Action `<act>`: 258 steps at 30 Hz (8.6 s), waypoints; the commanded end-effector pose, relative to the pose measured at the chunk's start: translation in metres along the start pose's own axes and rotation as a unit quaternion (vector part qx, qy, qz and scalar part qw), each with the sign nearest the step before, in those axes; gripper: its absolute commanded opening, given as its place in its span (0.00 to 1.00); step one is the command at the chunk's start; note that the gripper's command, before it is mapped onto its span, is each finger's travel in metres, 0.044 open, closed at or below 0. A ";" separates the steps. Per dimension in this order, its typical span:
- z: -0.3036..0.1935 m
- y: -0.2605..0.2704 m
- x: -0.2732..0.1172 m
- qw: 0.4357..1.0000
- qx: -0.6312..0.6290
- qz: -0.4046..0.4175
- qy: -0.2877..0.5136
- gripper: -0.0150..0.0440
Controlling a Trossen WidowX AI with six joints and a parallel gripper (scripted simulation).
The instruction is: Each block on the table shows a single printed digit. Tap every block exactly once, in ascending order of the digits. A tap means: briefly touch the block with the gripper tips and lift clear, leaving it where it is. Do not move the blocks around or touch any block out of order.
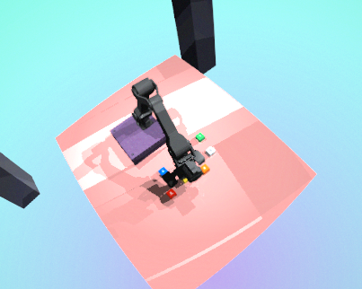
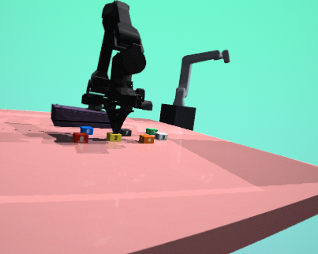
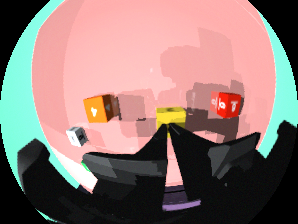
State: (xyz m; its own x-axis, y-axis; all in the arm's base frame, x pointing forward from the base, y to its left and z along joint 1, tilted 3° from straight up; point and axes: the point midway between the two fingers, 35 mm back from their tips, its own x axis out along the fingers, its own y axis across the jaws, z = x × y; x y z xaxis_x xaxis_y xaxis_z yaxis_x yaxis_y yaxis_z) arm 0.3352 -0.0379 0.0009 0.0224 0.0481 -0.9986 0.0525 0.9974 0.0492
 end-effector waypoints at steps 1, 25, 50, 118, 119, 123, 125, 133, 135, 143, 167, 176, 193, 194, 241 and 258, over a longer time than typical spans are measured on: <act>-0.002 0.000 0.004 1.000 0.001 0.000 0.004 0.29; 0.000 0.002 -0.107 1.000 0.001 0.000 0.004 0.29; 0.023 0.079 -0.025 1.000 0.001 0.003 0.003 0.29; 0.017 -0.104 -0.084 1.000 0.001 -0.004 0.003 0.29; 0.017 -0.105 -0.067 1.000 0.001 -0.004 0.003 0.29; 0.014 -0.104 -0.027 1.000 0.001 -0.004 0.003 0.29; 0.014 -0.104 -0.027 1.000 0.001 -0.004 0.003 0.29; 0.015 -0.104 -0.020 1.000 0.001 -0.004 0.003 0.29; 0.015 -0.104 -0.017 1.000 0.001 -0.004 0.003 0.29; 0.014 -0.104 -0.004 1.000 0.001 -0.004 0.004 0.29; 0.017 -0.105 -0.050 1.000 0.001 -0.004 0.003 0.29; 0.015 -0.103 -0.108 1.000 0.001 -0.004 0.003 0.29; -0.076 0.054 -0.107 1.000 0.001 0.002 0.007 0.29; -0.076 0.054 -0.107 1.000 0.001 0.002 0.007 0.29; -0.078 0.054 -0.026 1.000 0.001 0.002 0.007 0.29; -0.075 0.056 -0.107 1.000 0.001 0.002 0.007 0.29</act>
State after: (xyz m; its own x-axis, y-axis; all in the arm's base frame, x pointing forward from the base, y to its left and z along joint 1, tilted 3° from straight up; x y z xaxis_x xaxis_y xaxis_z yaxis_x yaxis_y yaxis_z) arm 0.2607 0.0150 0.1034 0.0123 0.0506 -0.9986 0.0570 0.9971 0.0512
